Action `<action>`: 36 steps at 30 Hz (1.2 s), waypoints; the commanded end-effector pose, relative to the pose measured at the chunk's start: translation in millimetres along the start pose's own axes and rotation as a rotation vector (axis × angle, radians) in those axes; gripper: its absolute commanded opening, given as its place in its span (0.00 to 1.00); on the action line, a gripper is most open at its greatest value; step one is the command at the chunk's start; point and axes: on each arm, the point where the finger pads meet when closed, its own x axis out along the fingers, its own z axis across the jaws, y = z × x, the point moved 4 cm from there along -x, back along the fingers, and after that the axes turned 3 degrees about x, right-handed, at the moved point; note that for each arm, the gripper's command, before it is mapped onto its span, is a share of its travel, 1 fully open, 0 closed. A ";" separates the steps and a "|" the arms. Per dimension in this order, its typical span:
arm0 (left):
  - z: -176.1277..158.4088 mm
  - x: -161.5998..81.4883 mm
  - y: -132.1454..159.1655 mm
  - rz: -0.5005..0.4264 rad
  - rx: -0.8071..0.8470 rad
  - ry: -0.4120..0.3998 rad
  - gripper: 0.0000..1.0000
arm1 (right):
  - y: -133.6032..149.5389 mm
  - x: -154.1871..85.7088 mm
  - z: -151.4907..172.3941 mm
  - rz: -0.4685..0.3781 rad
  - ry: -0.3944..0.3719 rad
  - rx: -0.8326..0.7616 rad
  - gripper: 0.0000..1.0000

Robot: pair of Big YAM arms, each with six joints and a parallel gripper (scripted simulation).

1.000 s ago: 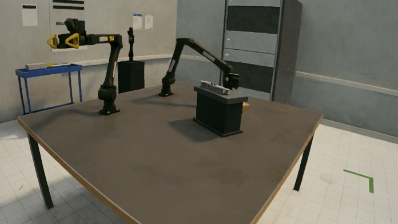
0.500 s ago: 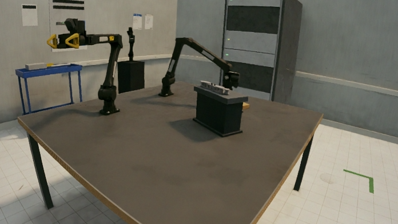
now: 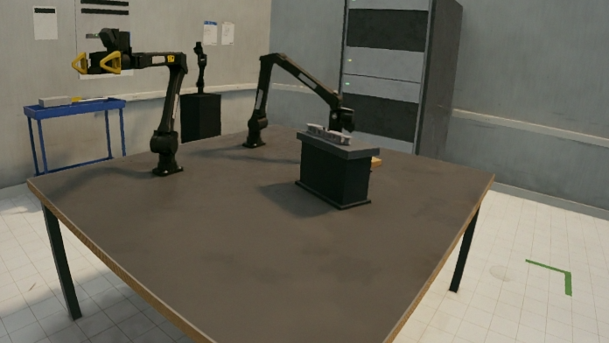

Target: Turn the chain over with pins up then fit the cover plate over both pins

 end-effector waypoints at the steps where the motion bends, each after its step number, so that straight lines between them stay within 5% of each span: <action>1: 13.6 -14.6 7.3 -0.043 0.119 0.030 0.21 | -12.4 -4.2 5.6 -0.030 -0.010 0.000 1.00; 25: 79.0 4.0 114.2 -0.043 0.569 0.023 0.21 | -12.4 -4.2 5.6 -0.030 -0.010 0.000 1.00; 36: 89.1 15.9 136.7 -0.022 0.602 0.014 0.21 | -12.4 -4.2 5.6 -0.030 -0.010 0.000 1.00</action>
